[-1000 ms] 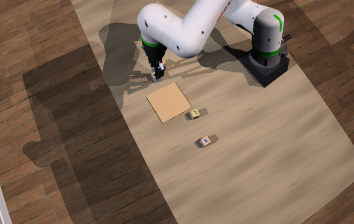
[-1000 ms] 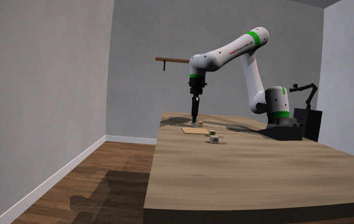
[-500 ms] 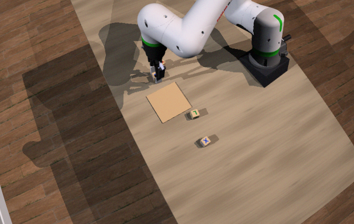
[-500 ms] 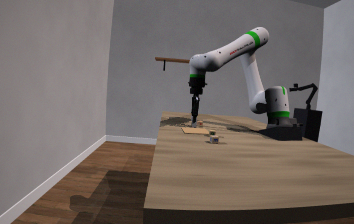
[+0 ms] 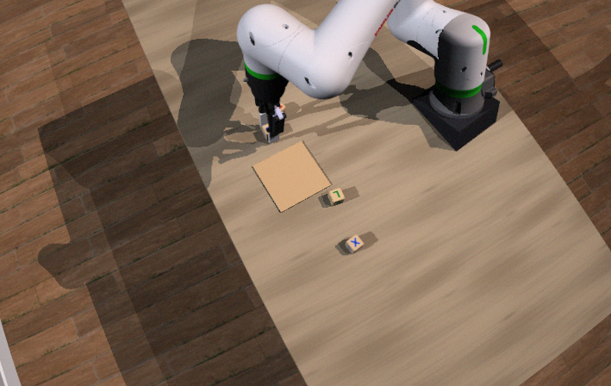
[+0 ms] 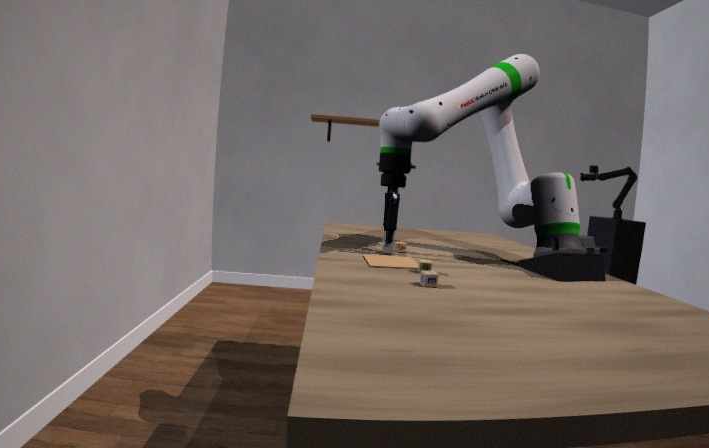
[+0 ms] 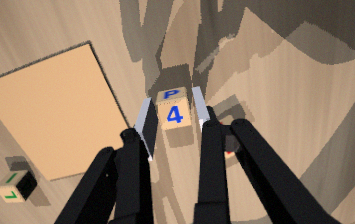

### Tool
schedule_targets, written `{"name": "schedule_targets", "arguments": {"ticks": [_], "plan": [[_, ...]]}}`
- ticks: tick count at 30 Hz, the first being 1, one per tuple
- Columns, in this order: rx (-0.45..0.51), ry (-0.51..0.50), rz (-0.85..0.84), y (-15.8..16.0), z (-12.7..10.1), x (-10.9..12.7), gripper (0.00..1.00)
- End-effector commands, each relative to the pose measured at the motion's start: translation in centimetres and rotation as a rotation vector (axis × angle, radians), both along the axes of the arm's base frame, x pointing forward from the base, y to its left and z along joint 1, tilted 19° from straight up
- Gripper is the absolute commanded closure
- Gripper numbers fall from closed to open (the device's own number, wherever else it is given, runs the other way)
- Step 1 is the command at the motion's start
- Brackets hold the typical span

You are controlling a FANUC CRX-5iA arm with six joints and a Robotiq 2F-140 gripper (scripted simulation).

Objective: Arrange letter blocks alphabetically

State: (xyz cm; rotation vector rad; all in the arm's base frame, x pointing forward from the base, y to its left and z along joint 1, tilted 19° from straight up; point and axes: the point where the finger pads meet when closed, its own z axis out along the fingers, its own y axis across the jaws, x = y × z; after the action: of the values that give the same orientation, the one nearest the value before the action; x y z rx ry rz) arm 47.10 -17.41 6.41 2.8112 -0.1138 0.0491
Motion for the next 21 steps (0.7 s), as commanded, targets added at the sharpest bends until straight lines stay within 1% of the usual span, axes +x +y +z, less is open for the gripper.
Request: {"name": "schedule_targets", "arguments": {"ticks": [1,7,9,16,21], "plan": [[0.0,0.0,0.0,0.2,0.6,0.0,0.72],[0.0,0.0,0.0,1.1,3.3,-0.1,0.72],[0.0,0.0,0.0,1.1,3.3,-0.1,0.72],[0.0,0.0,0.0,2.3,6.7,-0.1,0.72],[0.0,0.0,0.0,2.7,7.9,-0.2,0.72]]}}
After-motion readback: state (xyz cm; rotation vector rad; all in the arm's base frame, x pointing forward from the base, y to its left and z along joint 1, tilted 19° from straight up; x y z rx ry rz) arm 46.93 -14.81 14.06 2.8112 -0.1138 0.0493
